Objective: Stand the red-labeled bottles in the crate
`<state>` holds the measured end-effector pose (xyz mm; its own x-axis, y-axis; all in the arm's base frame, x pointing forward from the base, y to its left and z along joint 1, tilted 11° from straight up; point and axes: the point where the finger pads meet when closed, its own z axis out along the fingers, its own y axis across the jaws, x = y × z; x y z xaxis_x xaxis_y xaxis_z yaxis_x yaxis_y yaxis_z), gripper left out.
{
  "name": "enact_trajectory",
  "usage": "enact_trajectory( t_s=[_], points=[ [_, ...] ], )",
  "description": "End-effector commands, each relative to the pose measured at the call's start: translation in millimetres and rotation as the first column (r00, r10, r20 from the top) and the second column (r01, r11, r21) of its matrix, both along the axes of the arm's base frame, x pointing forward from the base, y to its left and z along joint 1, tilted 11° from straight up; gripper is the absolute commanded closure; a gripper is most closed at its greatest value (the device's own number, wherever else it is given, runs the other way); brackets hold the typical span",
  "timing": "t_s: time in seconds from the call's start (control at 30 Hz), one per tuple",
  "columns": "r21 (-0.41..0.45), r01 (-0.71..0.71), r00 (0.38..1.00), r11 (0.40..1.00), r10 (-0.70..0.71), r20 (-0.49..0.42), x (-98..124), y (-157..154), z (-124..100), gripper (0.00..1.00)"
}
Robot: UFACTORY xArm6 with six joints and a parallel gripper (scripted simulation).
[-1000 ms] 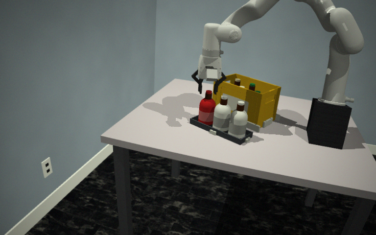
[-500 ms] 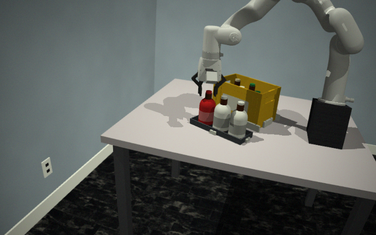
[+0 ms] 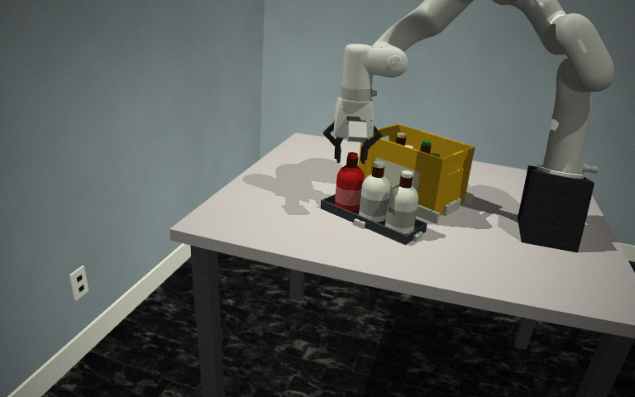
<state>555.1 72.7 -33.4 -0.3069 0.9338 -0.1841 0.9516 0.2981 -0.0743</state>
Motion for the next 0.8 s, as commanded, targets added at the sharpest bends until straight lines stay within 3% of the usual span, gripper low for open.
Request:
enact_trajectory(
  t_s=[0.0,0.07,0.1,0.77],
  points=[
    [0.001,-0.001,1.000,1.000,0.001,0.005,1.8,0.6,2.0,0.35],
    [0.001,-0.001,1.000,1.000,0.001,0.005,1.8,0.6,2.0,0.35],
    [0.001,-0.001,1.000,1.000,0.001,0.005,1.8,0.6,2.0,1.00],
    [0.001,-0.001,1.000,1.000,0.001,0.005,1.8,0.6,2.0,1.00]
  ],
)
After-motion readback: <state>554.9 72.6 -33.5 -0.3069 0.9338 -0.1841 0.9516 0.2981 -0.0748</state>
